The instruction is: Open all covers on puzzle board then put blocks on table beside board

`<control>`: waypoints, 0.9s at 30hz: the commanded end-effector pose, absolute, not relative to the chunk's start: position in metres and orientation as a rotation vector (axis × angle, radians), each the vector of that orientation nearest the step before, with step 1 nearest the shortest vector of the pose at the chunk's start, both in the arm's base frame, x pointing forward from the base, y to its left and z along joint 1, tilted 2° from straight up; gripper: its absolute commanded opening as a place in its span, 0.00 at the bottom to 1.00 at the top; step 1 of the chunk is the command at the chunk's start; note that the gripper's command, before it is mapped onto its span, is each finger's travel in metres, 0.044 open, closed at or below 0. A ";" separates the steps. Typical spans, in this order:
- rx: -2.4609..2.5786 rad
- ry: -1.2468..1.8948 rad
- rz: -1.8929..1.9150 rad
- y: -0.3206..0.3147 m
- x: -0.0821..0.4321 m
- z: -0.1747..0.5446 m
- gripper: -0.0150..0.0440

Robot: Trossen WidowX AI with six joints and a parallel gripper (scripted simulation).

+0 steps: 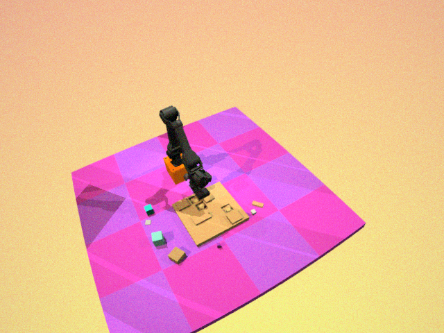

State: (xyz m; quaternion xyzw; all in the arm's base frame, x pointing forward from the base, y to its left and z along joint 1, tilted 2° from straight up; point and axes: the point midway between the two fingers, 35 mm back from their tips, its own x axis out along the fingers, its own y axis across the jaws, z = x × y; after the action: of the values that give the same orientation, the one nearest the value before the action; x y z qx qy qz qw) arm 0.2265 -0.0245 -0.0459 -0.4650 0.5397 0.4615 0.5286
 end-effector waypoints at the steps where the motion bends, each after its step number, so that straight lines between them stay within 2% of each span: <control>1: -1.107 1.287 1.100 -0.022 0.225 -0.045 0.25; 27: -1.107 1.286 1.100 -0.021 0.227 -0.013 0.25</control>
State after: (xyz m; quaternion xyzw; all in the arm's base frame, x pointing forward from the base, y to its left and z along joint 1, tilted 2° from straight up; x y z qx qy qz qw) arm 0.2249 -0.0210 -0.0172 -0.4638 0.5407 0.4631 0.5273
